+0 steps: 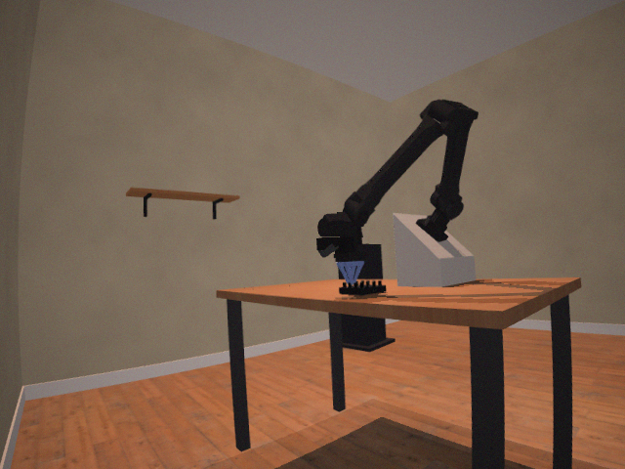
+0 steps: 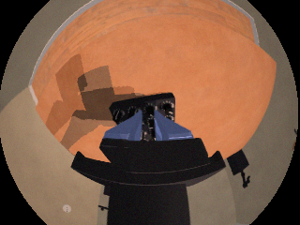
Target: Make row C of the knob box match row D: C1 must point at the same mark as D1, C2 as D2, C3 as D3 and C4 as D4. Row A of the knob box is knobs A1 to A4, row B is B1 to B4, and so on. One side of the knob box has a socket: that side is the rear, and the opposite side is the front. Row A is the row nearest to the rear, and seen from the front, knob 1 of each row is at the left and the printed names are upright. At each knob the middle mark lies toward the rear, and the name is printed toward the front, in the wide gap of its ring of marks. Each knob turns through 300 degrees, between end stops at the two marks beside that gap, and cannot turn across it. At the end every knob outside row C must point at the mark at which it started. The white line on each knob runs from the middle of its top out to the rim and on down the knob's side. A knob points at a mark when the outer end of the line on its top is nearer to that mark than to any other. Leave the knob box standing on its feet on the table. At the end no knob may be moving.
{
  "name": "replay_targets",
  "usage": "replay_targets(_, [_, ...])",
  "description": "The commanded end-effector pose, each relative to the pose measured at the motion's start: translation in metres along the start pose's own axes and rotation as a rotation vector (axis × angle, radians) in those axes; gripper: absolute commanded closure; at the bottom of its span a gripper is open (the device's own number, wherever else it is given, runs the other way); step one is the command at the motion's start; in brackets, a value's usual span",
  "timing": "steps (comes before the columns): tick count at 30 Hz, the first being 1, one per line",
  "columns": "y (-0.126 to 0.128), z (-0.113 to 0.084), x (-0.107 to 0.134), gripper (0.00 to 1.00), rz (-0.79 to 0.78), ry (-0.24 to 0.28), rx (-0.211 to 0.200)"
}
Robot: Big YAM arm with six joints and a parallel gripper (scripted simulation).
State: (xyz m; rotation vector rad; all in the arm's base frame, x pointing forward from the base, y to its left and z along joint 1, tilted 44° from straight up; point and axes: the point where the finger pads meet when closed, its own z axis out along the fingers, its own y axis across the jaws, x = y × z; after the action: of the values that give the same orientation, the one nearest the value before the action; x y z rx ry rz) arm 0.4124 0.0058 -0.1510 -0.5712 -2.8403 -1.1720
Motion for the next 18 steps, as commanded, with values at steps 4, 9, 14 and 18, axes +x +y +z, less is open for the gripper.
replay_targets(4, [0.0008, 0.0082, -0.0054, 0.80, 0.000, -0.003, -0.003])
replay_targets(9, [-0.0037, 0.0030, -0.0068, 0.80, 0.016, -0.011, -0.005])
replay_targets(14, [-0.0025, 0.0017, -0.0077, 0.80, 0.013, -0.014, -0.005])
replay_targets(18, [-0.0016, 0.0021, -0.0076, 0.80, 0.011, -0.014, -0.005])
